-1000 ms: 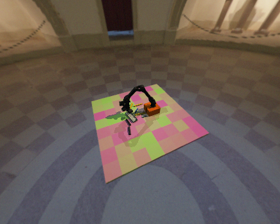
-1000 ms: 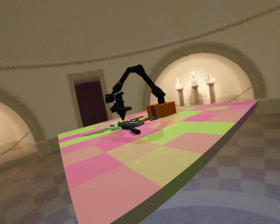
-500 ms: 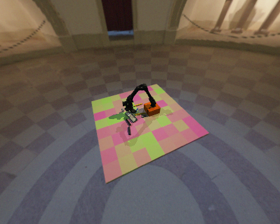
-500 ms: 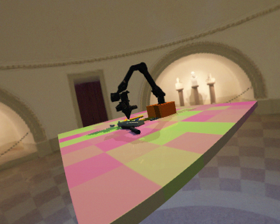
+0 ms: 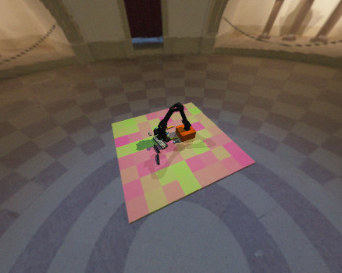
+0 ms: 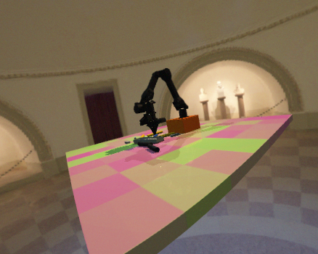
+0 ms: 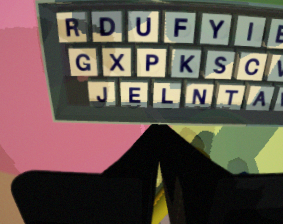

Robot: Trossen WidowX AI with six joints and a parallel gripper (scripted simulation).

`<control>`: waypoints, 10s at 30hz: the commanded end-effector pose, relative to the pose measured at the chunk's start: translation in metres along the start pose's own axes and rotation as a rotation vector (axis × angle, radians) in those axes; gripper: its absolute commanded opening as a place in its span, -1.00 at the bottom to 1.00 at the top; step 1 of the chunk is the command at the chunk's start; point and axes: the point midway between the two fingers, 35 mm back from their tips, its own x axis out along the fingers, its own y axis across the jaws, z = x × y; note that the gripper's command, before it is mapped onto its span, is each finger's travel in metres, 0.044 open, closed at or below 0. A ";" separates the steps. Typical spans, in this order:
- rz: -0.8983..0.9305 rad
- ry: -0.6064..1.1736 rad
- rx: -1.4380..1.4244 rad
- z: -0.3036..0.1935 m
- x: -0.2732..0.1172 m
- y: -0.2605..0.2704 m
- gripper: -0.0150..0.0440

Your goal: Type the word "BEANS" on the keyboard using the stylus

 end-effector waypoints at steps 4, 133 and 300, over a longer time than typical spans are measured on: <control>-0.002 0.000 0.011 0.000 -0.009 -0.001 -0.49; -0.700 -0.176 2.582 -0.110 0.034 -0.100 0.02; -0.807 0.814 -1.402 0.051 -0.030 -0.043 -0.49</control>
